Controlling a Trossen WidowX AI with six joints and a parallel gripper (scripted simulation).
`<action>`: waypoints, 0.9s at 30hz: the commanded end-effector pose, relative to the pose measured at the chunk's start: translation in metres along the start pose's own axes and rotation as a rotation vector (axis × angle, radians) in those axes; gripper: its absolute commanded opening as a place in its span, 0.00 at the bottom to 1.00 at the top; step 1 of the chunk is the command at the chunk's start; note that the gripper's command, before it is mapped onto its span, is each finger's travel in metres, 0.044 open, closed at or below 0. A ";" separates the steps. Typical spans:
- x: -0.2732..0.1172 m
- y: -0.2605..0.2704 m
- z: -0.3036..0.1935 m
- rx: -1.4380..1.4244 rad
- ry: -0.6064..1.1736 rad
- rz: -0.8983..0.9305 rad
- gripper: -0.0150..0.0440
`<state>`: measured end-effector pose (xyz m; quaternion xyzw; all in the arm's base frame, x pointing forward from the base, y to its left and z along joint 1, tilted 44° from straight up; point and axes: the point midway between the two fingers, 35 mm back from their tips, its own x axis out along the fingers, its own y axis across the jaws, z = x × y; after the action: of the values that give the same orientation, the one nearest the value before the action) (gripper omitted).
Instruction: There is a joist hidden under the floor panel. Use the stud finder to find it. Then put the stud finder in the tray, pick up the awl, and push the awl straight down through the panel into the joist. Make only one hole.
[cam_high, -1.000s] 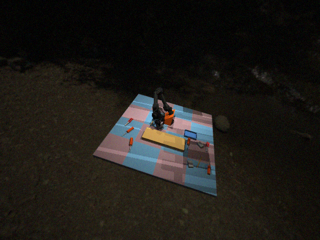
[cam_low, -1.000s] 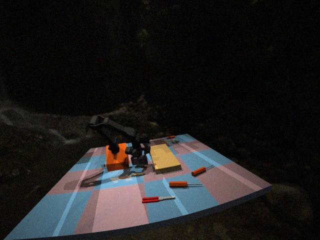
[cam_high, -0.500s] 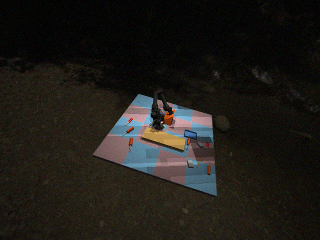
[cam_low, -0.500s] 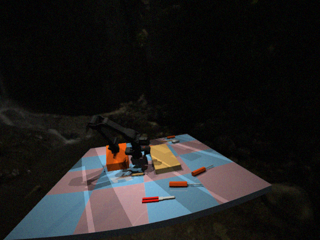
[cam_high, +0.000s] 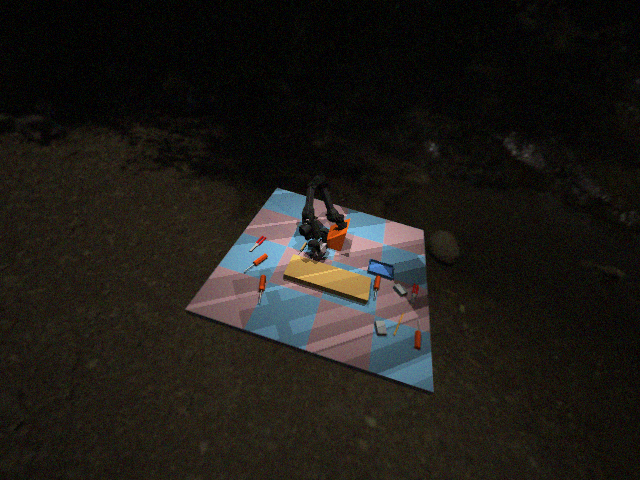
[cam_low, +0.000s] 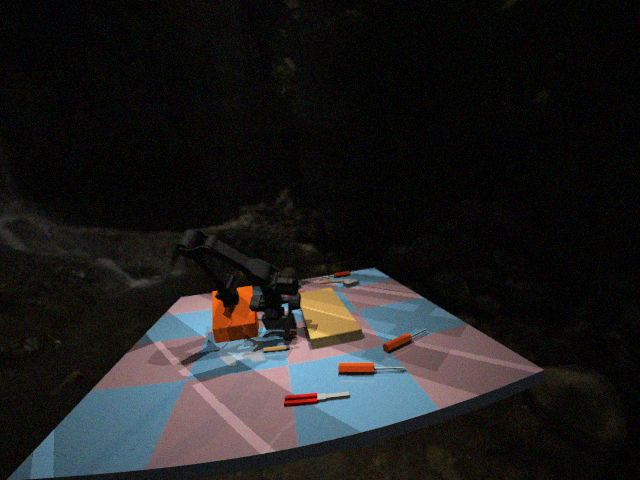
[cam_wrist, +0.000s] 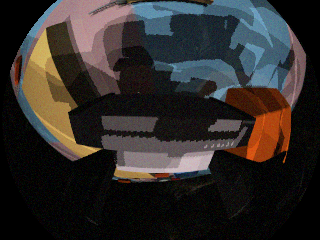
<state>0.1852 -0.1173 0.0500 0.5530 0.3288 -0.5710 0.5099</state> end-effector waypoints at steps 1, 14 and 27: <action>0.000 0.001 0.000 -0.005 0.028 0.000 0.25; 0.000 0.000 0.001 -0.008 0.100 -0.003 0.25; -0.001 0.001 0.004 -0.008 0.172 0.004 0.25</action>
<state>0.1835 -0.1211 0.0503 0.5920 0.3662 -0.5287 0.4857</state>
